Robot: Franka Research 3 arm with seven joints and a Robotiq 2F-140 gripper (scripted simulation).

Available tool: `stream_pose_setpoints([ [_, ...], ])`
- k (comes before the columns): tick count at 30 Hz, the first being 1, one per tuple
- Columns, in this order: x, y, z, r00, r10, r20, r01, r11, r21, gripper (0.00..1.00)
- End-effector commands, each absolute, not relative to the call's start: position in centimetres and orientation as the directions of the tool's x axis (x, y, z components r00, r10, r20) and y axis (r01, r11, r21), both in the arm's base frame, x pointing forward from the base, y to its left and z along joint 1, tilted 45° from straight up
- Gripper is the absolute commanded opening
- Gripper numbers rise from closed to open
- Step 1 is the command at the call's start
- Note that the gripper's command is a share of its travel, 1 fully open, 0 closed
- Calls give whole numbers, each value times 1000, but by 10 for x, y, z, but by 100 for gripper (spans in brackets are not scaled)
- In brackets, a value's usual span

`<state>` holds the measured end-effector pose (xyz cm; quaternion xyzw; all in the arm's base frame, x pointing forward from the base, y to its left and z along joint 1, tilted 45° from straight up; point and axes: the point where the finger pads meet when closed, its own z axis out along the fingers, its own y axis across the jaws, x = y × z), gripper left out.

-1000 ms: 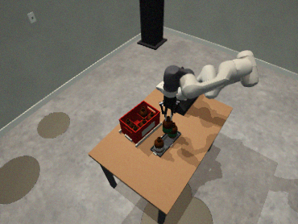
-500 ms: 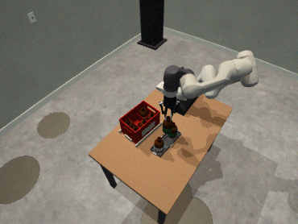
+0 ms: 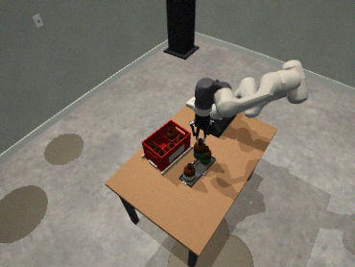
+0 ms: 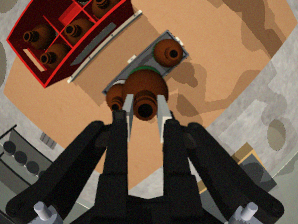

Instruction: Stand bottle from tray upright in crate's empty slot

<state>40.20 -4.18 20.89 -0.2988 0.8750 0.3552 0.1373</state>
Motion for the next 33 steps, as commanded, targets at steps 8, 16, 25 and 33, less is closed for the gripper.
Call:
stream_pose_setpoints([
  [8, 402, -47, 212, -787, -422, -451, -616, 576, 537, 0],
  [16, 402, -53, 218, -787, -422, -451, -616, 576, 537, 0],
  [25, 401, -58, 224, -787, -422, -451, -616, 576, 537, 0],
  [33, 401, -61, 226, -787, -422, -451, -616, 576, 537, 0],
])
